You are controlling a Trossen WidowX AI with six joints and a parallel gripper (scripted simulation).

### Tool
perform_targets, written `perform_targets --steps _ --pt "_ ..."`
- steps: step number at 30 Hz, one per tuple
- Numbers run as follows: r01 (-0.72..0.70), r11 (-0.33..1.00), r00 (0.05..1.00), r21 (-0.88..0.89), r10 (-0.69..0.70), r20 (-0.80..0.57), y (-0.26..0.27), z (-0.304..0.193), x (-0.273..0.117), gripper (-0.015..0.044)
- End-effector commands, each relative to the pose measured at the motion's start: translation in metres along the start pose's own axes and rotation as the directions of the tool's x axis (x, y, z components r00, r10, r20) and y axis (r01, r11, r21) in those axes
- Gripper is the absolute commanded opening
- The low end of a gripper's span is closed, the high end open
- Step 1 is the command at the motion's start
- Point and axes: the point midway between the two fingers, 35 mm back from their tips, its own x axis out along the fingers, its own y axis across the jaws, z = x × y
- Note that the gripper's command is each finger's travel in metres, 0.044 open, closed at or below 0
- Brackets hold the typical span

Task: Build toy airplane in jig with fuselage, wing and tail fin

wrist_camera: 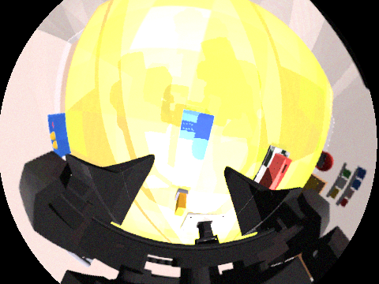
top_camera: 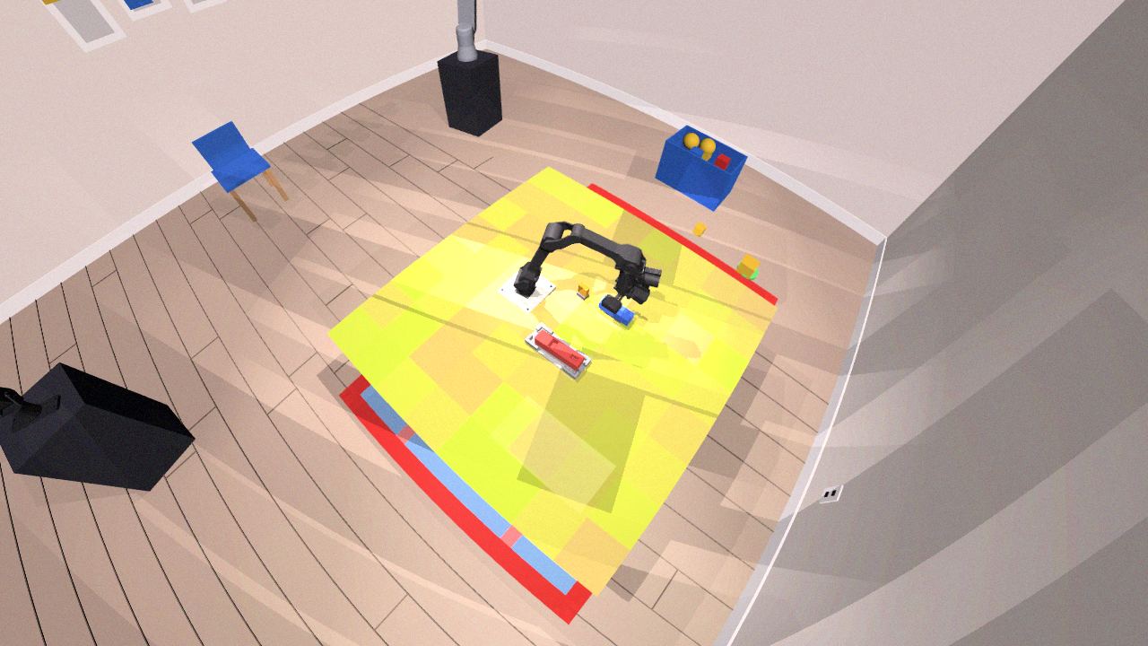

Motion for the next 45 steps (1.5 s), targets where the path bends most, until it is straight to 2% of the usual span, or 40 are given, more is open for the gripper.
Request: perform_targets --steps 1,35,45 --pt "0.005 1.0 1.0 0.004 -0.004 -0.011 -0.001 -0.003 0.016 0.044" --pt "0.005 1.0 1.0 0.004 -0.005 -0.011 -0.001 -0.003 0.059 0.044" --pt "0.005 1.0 1.0 0.004 -0.005 -0.011 -0.001 -0.003 0.059 0.0177"
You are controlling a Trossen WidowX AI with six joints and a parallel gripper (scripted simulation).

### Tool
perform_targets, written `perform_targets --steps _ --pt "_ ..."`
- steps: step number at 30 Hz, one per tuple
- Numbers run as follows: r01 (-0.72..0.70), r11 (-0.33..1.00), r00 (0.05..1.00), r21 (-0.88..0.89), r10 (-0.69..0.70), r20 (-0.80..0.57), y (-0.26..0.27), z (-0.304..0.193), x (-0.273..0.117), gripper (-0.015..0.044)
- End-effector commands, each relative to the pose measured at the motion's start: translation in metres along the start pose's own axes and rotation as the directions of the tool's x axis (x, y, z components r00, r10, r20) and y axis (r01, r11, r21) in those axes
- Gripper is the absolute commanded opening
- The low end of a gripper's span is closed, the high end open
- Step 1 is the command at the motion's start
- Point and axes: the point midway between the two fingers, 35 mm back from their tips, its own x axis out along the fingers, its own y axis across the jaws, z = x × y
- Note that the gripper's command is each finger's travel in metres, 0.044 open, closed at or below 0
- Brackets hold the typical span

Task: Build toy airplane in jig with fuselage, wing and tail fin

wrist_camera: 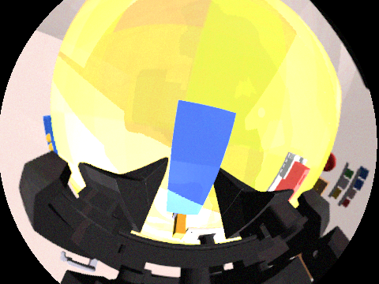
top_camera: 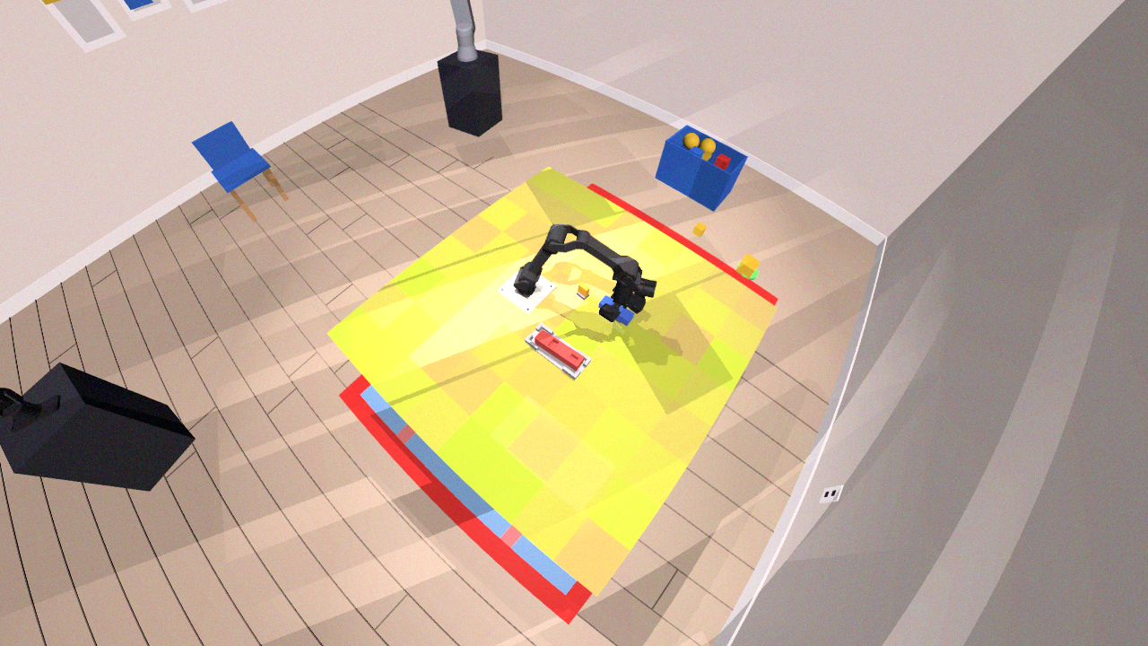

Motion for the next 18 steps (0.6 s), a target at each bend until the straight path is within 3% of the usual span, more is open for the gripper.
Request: perform_targets --steps 1,7,12,18 --pt "0.001 1.0 1.0 -0.003 -0.001 -0.005 -0.001 -0.001 0.002 0.0171" --pt "0.001 1.0 1.0 -0.003 -0.001 -0.005 -0.001 -0.001 0.002 0.0131" --pt "0.001 1.0 1.0 -0.003 -0.001 -0.005 0.0 0.0 -0.005 0.0" --pt "0.001 1.0 1.0 -0.003 -0.001 -0.005 0.002 0.004 -0.024 0.0"
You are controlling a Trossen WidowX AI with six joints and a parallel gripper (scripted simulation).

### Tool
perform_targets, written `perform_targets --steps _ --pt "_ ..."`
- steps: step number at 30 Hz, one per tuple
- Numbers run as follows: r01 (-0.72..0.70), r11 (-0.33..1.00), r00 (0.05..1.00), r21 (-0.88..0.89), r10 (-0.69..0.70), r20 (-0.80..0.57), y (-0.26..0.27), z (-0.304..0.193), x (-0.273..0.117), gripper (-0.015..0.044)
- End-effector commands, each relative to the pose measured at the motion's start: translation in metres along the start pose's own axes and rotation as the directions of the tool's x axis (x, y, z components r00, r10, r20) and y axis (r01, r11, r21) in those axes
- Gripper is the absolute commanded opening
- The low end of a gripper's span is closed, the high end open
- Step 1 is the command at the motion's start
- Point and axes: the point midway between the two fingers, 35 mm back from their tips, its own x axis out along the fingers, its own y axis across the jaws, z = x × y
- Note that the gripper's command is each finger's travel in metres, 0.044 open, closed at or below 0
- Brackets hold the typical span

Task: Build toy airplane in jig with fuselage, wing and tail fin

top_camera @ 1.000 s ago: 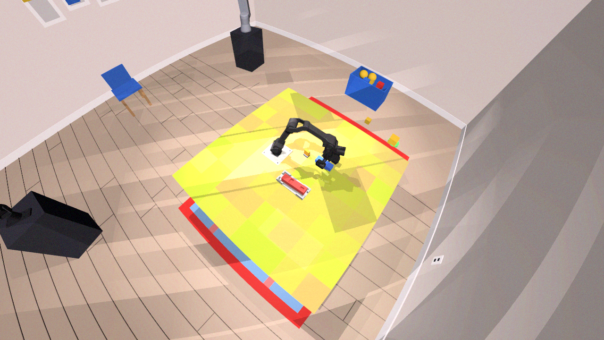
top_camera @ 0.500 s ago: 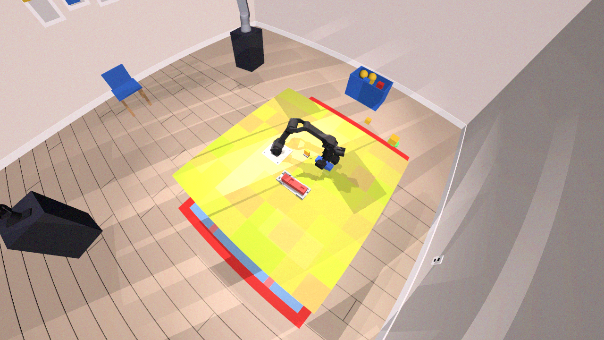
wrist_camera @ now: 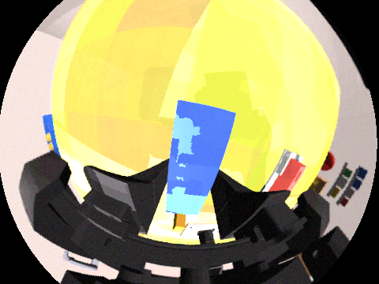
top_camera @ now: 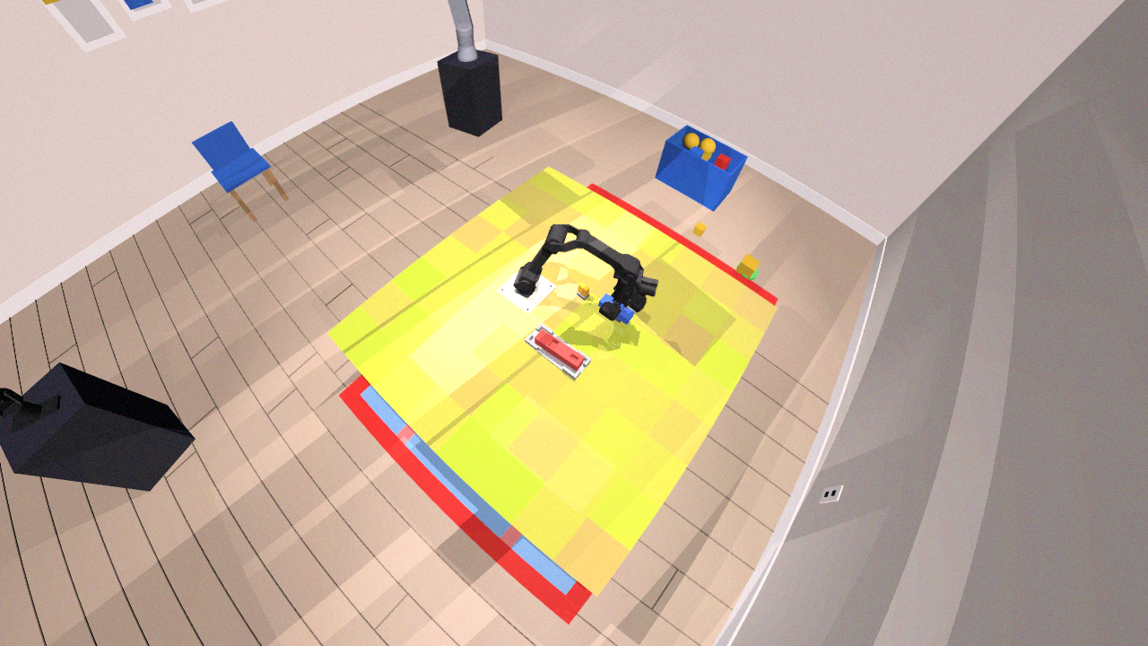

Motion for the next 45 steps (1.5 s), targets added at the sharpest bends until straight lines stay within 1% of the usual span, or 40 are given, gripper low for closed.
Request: perform_targets --steps 1,31,37,45 --pt "-0.006 1.0 1.0 -0.002 0.006 0.011 0.002 0.004 -0.017 0.0" --pt "-0.007 1.0 1.0 -0.002 0.007 0.01 0.0 -0.001 -0.112 0.0" --pt "-0.007 1.0 1.0 0.009 0.007 0.01 -0.003 -0.001 -0.114 0.0" --pt "-0.007 0.991 1.0 0.134 0.006 0.01 -0.028 0.001 -0.111 0.0"
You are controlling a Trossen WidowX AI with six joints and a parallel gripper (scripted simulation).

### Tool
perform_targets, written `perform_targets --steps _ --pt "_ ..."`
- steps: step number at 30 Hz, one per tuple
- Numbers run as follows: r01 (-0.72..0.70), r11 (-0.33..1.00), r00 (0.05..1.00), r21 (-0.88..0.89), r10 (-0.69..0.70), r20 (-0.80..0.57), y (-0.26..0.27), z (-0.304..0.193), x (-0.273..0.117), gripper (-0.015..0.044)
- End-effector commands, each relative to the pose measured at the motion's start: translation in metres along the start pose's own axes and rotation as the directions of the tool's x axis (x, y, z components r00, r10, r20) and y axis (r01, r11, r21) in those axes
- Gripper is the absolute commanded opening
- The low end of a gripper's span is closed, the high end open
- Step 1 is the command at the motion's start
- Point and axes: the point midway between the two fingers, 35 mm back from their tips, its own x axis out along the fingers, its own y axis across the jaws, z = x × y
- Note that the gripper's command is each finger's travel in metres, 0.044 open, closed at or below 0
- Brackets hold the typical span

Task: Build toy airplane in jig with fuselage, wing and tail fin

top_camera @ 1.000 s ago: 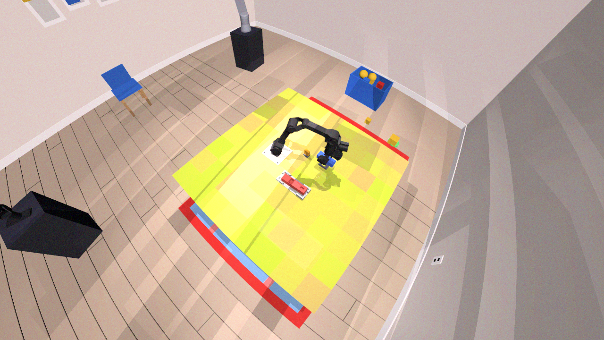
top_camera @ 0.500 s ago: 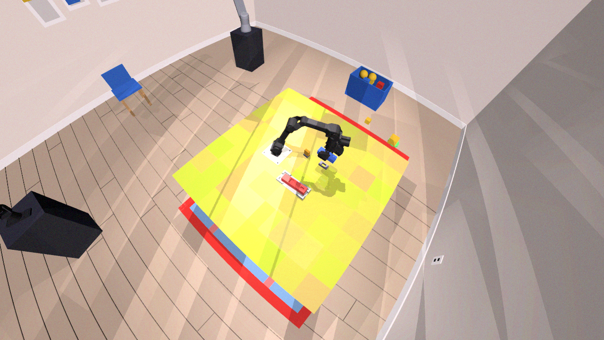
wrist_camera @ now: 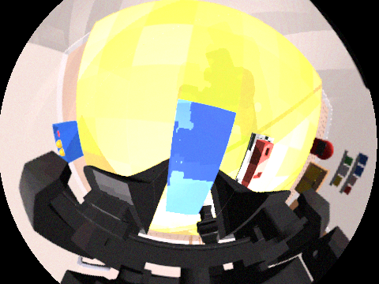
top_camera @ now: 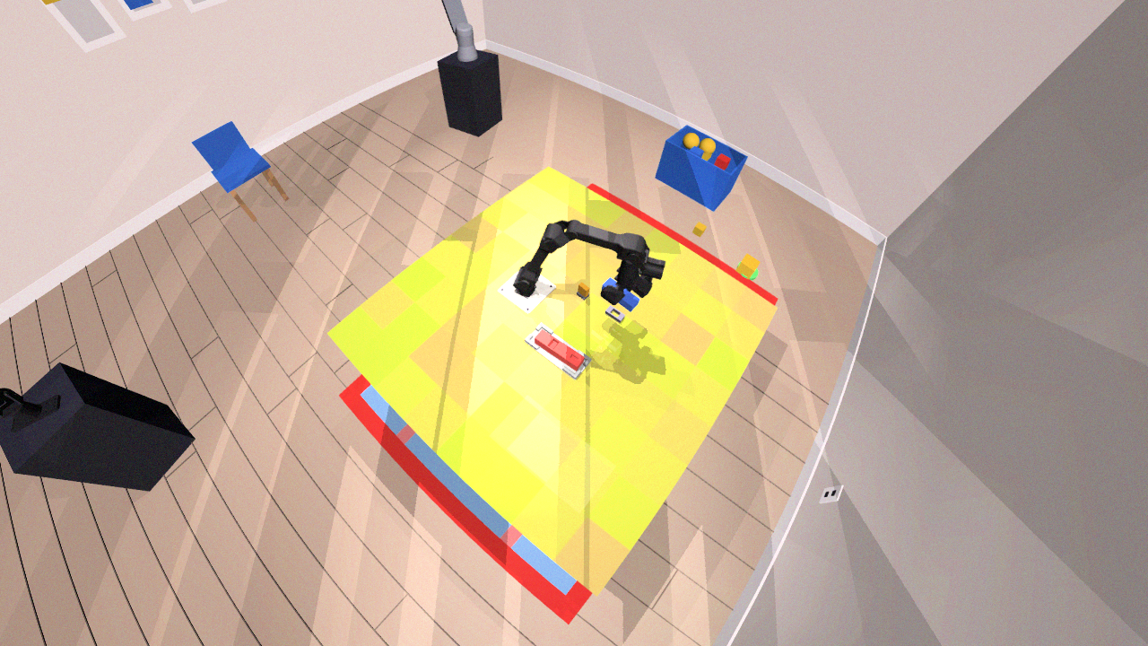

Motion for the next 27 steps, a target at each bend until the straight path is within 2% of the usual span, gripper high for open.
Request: perform_targets --steps 1,27 --pt "-0.002 0.997 1.0 0.079 0.002 0.0 -0.016 0.001 0.001 0.0" --pt "0.0 0.883 1.0 0.47 -0.004 0.006 -0.098 0.001 0.01 0.0"
